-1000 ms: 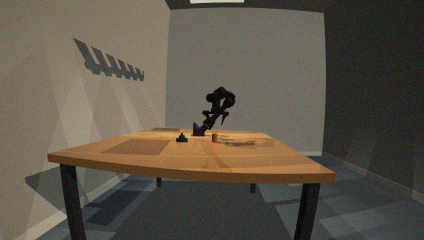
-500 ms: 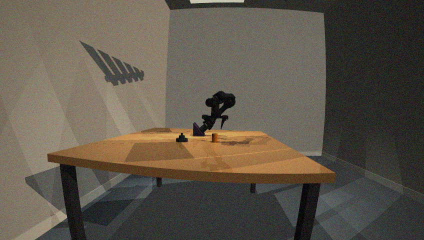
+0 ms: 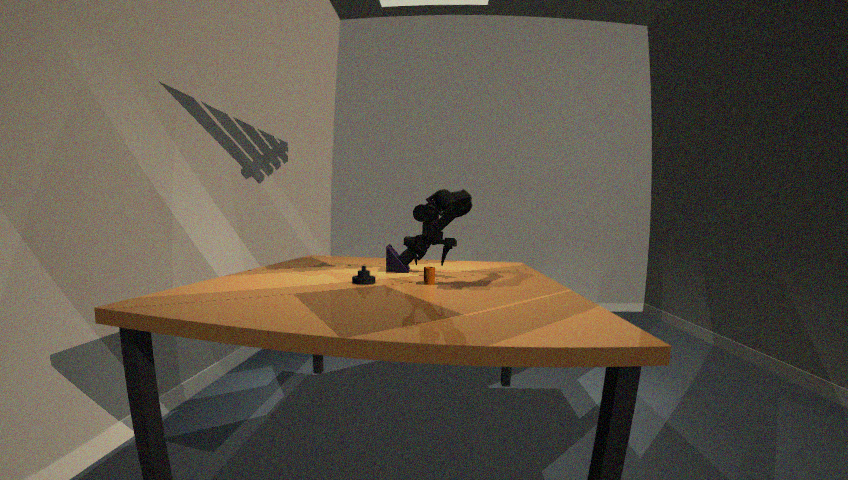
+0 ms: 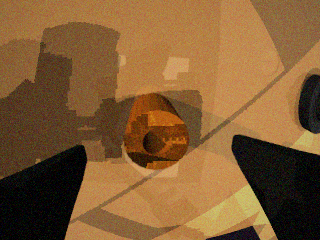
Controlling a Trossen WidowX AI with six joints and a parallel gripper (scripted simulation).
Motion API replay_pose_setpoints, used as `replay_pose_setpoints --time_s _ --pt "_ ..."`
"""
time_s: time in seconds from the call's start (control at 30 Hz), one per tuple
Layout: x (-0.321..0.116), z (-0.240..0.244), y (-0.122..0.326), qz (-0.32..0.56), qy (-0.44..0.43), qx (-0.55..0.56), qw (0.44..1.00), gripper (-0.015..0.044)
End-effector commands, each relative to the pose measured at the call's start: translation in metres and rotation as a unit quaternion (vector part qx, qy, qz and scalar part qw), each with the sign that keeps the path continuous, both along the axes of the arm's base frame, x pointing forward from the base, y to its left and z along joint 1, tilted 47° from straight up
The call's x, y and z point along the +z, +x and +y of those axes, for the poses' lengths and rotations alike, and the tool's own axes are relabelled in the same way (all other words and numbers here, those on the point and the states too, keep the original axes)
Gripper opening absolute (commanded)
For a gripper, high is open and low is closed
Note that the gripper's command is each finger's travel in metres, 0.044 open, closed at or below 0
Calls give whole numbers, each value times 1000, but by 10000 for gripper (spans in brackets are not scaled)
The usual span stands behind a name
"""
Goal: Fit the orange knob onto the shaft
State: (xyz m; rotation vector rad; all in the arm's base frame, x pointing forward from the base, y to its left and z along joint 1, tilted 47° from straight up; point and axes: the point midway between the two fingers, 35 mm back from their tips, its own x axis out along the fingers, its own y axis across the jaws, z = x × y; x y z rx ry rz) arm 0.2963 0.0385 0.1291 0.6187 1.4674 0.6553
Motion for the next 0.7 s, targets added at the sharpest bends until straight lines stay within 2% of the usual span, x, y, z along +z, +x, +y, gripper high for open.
replay_pose_setpoints --time_s 0.0,0.67 --pt "-5 6 0 2 1 0 1000 440" --pt "-27 30 0 2 1 0 1000 440"
